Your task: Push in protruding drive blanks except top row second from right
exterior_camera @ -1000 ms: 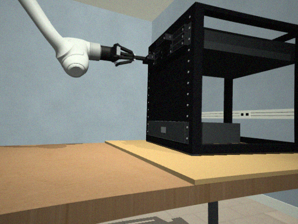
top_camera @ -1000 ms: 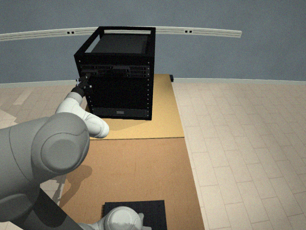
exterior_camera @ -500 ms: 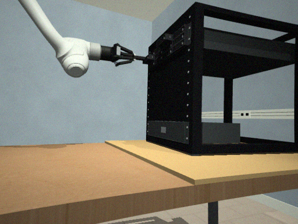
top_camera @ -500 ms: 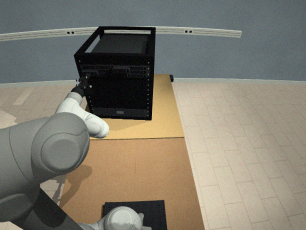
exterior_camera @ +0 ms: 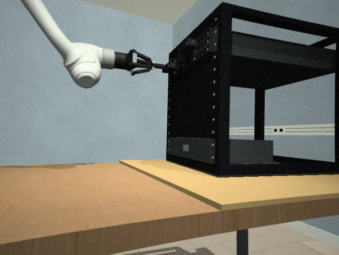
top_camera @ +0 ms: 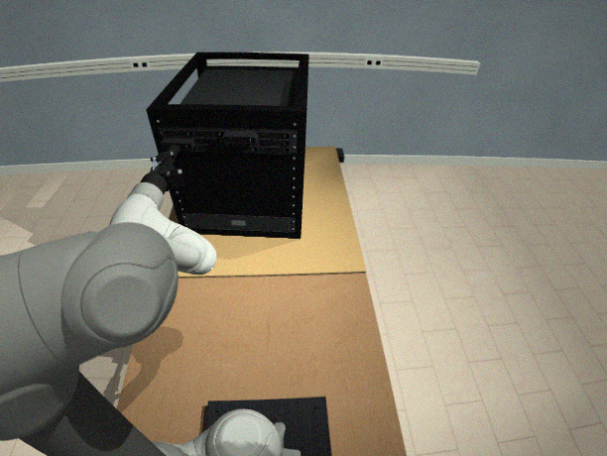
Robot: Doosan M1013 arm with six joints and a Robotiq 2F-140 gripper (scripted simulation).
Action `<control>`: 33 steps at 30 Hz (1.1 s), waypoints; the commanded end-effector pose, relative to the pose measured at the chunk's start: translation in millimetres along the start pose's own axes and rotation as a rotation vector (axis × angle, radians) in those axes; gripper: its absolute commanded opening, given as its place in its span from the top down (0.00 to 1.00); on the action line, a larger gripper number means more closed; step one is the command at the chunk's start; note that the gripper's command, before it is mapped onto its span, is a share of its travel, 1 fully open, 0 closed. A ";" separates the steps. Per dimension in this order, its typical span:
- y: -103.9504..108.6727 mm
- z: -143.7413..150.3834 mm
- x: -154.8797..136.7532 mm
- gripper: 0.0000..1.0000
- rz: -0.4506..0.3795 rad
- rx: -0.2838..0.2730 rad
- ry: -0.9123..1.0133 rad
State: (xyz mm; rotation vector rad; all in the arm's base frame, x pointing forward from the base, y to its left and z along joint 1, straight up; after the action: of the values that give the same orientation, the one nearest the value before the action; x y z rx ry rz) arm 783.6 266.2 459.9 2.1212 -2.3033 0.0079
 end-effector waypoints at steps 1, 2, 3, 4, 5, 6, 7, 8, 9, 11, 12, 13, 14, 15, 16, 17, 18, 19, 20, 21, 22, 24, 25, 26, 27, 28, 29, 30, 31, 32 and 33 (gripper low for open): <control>-1.4 0.3 0.1 0.90 -0.002 -0.001 0.001; -1.4 0.3 0.1 0.90 -0.002 -0.001 0.001; -1.4 0.3 0.1 0.90 -0.002 -0.001 0.001; -1.4 0.3 0.1 0.90 -0.002 -0.001 0.001; -1.4 0.3 0.1 0.90 -0.002 -0.001 0.001; -1.4 0.3 0.1 0.90 -0.002 -0.001 0.001; -1.4 0.3 0.1 0.90 -0.002 -0.001 0.001; -1.5 0.4 0.1 0.90 -0.002 -0.001 0.001; -1.5 0.4 0.1 0.90 -0.002 -0.001 0.001; -1.9 0.4 0.1 0.90 -0.002 -0.001 0.001; -2.7 0.5 0.1 0.90 -0.002 -0.001 0.001; -4.0 0.6 0.2 0.90 -0.002 -0.001 0.001; -5.6 0.8 0.2 0.90 -0.002 -0.001 0.001; -7.3 0.9 0.3 0.90 -0.002 -0.001 0.001; -8.8 1.1 0.3 0.90 -0.002 -0.001 0.001; -10.1 1.2 0.4 0.90 -0.002 -0.001 0.001; -11.0 1.3 0.4 0.90 -0.002 -0.001 0.001; -11.3 1.4 0.4 0.90 -0.002 -0.001 0.001; -11.4 1.4 0.4 0.90 -0.002 -0.001 0.001; -11.4 1.4 0.4 0.90 -0.002 -0.001 0.001; -11.4 1.4 0.4 0.90 -0.002 -0.001 0.001; -11.4 1.4 0.4 0.90 -0.002 -0.001 0.001; -11.4 1.4 0.4 0.90 -0.002 -0.001 0.001; -11.4 1.4 0.4 0.90 -0.002 -0.001 0.001; -11.4 1.4 0.4 0.90 -0.002 -0.001 0.001; -11.4 1.4 0.4 0.90 -0.002 -0.001 0.001; -11.5 1.3 0.4 0.90 -0.002 -0.001 0.001; -11.9 1.2 0.3 0.90 -0.002 -0.001 0.001; -12.7 0.9 0.2 0.90 -0.002 -0.001 0.001; -14.0 0.5 0.0 0.90 -0.002 -0.001 0.001; -15.6 0.0 -0.3 0.90 -0.002 -0.001 0.001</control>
State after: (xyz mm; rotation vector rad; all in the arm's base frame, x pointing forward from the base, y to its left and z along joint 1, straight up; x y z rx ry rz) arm 793.4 263.7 456.0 2.1153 -2.3028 0.0071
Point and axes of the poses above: the point where the finger pads meet when closed, its own y axis back along the fingers, its own z axis across the jaws, x = y × z, the point moved 1 cm from there along y, back along the fingers, and after that the axes turned 1 degree about y, right-handed, at the moved point
